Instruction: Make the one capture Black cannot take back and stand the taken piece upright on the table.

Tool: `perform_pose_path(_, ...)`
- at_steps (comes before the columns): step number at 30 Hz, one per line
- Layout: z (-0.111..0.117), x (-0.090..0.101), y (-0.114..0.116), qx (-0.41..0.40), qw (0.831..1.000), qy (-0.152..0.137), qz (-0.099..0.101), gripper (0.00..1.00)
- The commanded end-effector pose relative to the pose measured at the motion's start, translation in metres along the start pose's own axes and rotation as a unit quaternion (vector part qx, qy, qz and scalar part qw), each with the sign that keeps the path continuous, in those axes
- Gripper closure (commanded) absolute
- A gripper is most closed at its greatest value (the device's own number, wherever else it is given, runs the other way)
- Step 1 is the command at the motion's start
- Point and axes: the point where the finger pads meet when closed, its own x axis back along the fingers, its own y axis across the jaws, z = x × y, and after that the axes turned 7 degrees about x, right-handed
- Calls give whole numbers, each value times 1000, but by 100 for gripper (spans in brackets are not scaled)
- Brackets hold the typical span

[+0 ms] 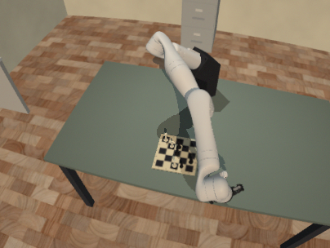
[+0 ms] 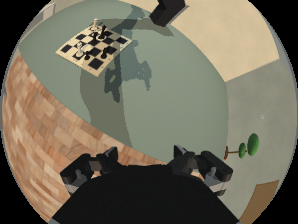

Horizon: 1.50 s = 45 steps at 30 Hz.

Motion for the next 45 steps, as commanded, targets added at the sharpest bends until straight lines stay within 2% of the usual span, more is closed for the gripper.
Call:
perform_pose_path(1,7,0,-17,-16,1000,8,6,0)
perform_pose_path(7,7,0,-17,-16,1000,8,6,0)
perform_pose_path(8,15,-2,-35,-33,999,19,14,0)
perform_pose_path(15,15,-2,-35,-33,999,19,14,0)
perform_pose_path(16,24,-3,-52,-51,998,29,22,0)
perform_pose_path(23,24,-3,-52,-51,998,29,22,0)
perform_pose_path(24,33,-4,-68,-67,997,39,29,0)
perform_pose_path(31,33,-4,-68,-67,997,39,29,0)
perform_pose_path(32,42,-4,-83,-84,995,49,36,0)
perform_pose_path(39,42,-4,-83,-84,995,49,36,0)
perform_pose_path(40,51,-5,-97,-99,992,58,43,0)
perform_pose_path(45,51,-5,-97,-99,992,58,43,0)
